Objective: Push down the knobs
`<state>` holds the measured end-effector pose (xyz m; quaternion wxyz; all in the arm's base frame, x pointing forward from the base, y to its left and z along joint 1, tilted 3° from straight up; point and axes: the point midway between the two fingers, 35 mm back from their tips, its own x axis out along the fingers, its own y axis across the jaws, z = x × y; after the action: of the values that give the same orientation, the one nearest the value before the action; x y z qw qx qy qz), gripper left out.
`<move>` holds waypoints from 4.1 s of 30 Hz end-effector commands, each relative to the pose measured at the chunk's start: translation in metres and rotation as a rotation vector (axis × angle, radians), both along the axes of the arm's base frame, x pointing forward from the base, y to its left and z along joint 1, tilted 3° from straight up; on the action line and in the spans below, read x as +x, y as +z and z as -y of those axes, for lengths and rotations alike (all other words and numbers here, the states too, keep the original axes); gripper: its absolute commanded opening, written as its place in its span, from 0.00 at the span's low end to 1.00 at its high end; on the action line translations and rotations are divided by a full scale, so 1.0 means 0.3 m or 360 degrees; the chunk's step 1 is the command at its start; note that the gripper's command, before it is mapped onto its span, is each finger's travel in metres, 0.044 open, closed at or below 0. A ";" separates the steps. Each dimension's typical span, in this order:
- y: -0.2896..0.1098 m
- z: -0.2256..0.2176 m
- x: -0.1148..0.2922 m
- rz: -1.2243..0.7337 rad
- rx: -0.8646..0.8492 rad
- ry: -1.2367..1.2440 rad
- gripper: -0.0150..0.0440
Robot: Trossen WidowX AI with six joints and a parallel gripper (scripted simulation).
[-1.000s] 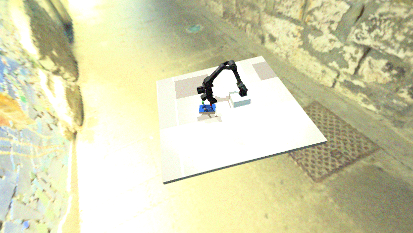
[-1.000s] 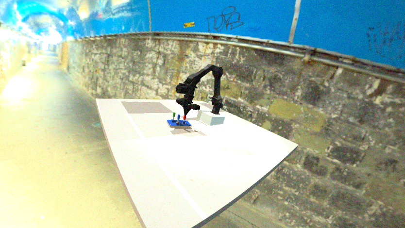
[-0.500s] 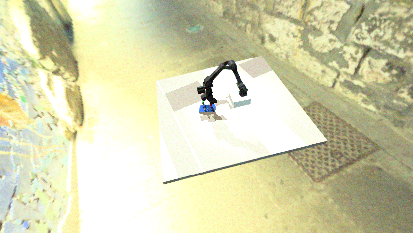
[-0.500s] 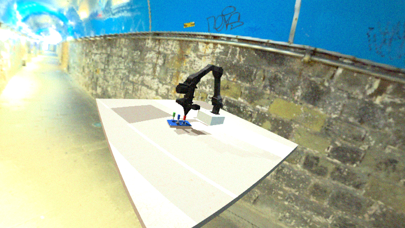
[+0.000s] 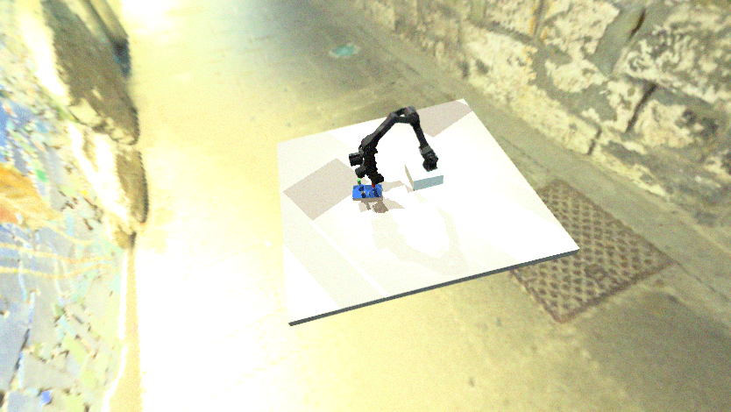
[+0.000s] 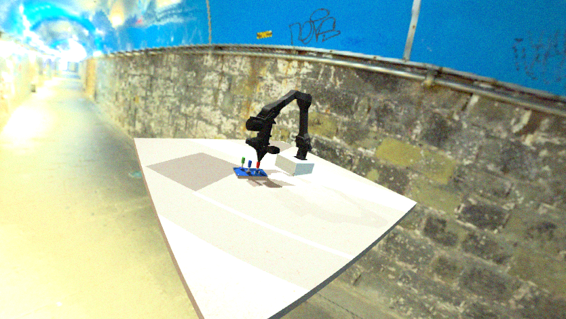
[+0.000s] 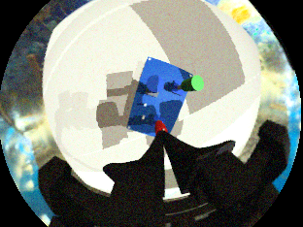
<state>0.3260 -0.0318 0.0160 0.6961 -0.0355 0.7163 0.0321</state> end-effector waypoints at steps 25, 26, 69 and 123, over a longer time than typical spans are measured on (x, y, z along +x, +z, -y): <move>-0.036 0.002 0.004 -0.0005 -0.0003 0.0006 0.25; -0.037 0.002 0.004 -0.0005 -0.0003 0.0006 0.25; -0.043 0.002 0.004 -0.0005 -0.0003 0.0006 0.25; 0.024 0.002 0.007 -0.0005 -0.0003 0.0006 0.25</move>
<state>0.3274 -0.0319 0.0176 0.6941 -0.0352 0.7183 0.0325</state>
